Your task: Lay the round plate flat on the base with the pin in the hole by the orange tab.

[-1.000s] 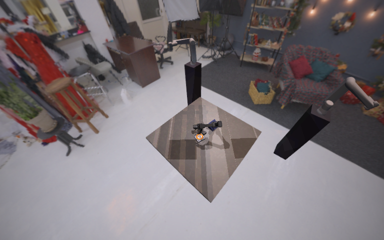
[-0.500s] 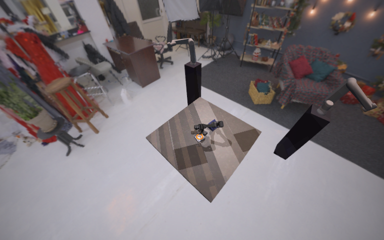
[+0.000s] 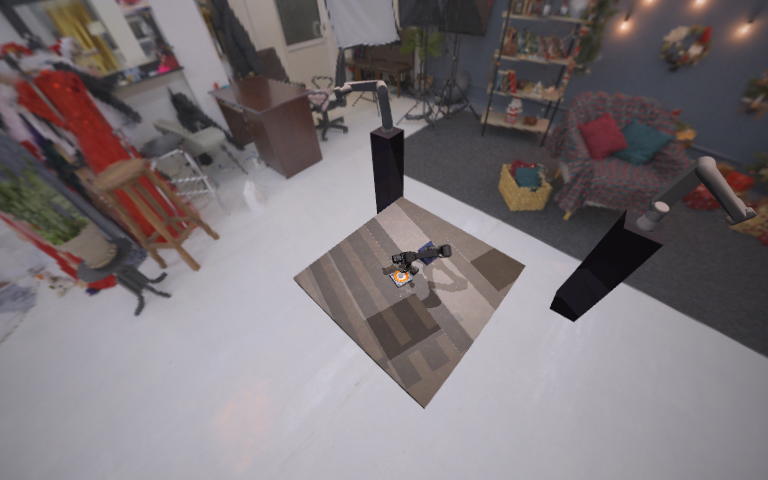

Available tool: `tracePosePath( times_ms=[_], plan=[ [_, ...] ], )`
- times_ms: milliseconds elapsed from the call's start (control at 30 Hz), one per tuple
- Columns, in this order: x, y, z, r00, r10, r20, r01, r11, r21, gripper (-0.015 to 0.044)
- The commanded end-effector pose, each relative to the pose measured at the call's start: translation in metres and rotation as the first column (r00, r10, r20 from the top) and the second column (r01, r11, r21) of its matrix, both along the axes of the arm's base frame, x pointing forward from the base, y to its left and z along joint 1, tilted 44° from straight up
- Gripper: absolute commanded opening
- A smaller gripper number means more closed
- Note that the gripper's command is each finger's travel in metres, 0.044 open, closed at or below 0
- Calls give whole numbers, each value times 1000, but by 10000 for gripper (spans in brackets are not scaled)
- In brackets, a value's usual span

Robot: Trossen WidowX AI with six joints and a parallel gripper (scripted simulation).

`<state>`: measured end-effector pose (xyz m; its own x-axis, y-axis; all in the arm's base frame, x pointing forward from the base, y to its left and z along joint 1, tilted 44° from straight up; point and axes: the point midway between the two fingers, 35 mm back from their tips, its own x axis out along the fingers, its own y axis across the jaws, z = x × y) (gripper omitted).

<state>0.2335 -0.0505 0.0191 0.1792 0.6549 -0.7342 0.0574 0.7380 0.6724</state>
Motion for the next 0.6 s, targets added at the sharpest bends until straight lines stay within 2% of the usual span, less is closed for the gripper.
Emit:
tracePosePath(
  times_ms=[0,567],
  plan=[
    [2,6,4,1000,1,-1,-1,1000,9,0],
    [21,20,26,1000,1,0,-1,1000,10,0]
  ],
)
